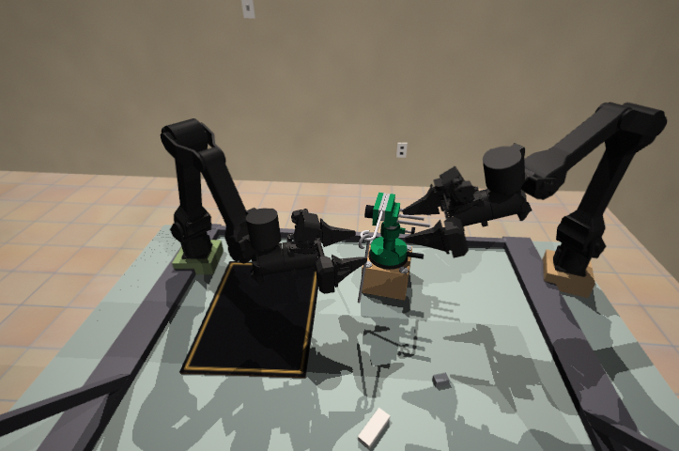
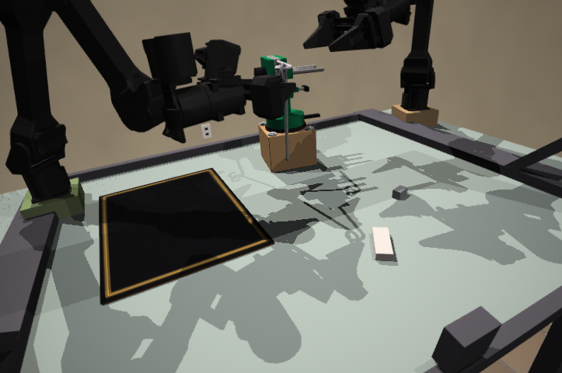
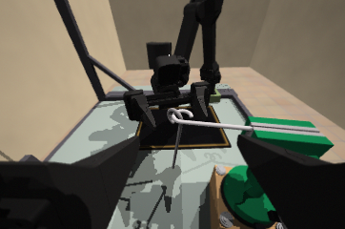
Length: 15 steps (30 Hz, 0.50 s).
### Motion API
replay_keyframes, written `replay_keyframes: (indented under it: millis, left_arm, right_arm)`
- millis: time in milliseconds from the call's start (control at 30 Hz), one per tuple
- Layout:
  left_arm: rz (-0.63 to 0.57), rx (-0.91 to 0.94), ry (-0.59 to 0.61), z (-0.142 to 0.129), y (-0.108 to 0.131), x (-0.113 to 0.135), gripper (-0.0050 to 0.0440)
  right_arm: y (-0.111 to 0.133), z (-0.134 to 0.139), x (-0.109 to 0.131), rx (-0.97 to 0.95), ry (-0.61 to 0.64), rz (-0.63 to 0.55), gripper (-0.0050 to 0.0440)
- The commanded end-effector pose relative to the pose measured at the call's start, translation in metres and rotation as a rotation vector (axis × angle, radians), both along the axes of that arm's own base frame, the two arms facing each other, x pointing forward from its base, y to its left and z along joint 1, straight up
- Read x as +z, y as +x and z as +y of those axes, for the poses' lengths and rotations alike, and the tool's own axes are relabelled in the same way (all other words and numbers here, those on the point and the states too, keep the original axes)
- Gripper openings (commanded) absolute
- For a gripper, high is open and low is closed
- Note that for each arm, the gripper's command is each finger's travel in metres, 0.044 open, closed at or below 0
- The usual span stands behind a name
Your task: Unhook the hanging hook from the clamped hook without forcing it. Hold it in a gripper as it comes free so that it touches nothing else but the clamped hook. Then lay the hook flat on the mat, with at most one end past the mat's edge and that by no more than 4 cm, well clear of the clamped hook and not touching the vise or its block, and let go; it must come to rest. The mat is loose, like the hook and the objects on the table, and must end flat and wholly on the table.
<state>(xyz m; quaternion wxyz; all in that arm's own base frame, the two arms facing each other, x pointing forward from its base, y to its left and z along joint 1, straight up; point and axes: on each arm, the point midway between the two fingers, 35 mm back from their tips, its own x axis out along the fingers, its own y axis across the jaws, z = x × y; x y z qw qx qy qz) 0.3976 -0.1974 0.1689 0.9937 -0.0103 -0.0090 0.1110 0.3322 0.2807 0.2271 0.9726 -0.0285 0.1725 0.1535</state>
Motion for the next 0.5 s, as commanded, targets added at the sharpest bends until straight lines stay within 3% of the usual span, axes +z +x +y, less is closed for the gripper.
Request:
replay_keyframes:
  millis: [0,133,467]
  left_arm:
    - [-0.001,0.046,-0.005,-0.016,-0.011,-0.029,0.044]
    - [0.003,0.065,-0.002,-0.021,-0.017,-0.043,0.044]
    - [0.003,0.066,-0.002,-0.02,-0.011,-0.043,0.044]
  right_arm:
    - [0.0,-0.001,0.01,-0.003,0.021,-0.015,0.044]
    - [0.0,-0.001,0.01,-0.003,0.021,-0.015,0.044]
    - [0.0,-0.001,0.01,-0.003,0.021,-0.015,0.044]
